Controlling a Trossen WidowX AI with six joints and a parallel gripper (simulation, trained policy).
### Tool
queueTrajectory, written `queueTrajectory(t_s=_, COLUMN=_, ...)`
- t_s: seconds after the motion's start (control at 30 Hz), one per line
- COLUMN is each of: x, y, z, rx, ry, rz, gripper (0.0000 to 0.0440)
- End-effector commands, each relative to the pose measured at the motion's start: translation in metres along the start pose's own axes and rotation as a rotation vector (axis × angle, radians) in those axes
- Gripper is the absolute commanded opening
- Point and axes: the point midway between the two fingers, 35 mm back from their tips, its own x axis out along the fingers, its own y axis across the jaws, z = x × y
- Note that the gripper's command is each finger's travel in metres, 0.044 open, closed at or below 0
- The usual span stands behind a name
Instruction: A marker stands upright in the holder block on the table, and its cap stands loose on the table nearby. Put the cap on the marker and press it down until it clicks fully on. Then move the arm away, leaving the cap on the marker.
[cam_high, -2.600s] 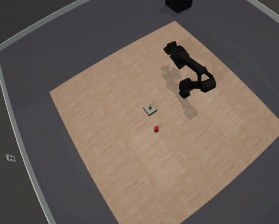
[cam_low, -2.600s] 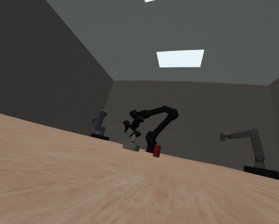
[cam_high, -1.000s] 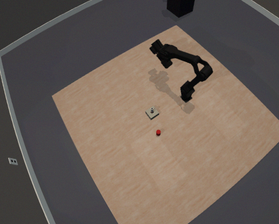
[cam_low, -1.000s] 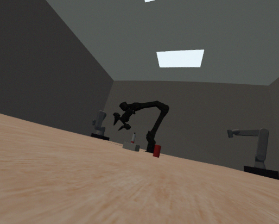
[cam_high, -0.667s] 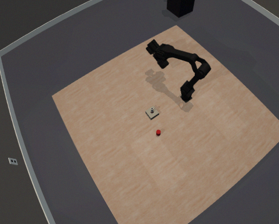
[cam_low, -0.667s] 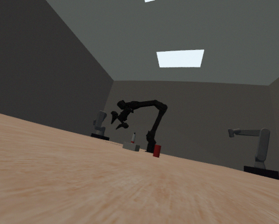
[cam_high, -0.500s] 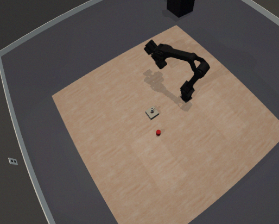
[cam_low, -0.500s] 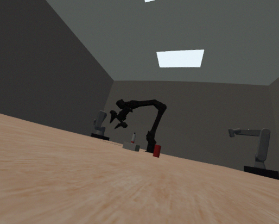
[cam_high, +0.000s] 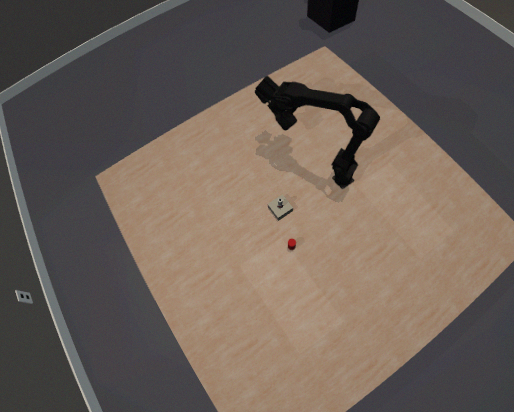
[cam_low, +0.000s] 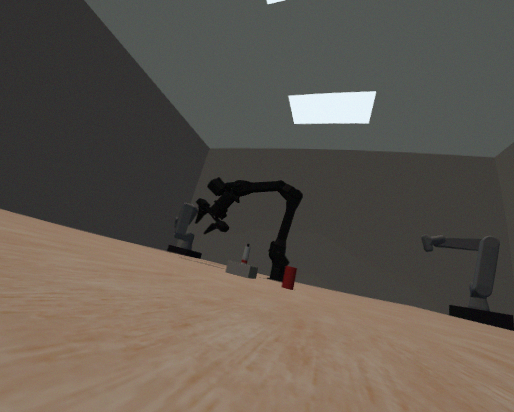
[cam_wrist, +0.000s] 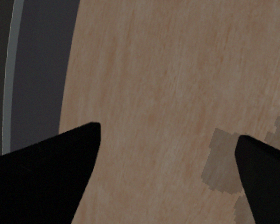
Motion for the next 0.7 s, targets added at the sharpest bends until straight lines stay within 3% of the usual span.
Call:
queueTrajectory(t_s=0.0, x=0.003, y=0.000, z=-0.009, rx=0.004, ry=0.008, rz=-0.013, gripper=0.0311)
queueTrajectory(t_s=0.67, x=-0.006, y=0.011, z=-0.075, rx=0.044, ry=0.098, rz=-0.017, gripper=0.0312)
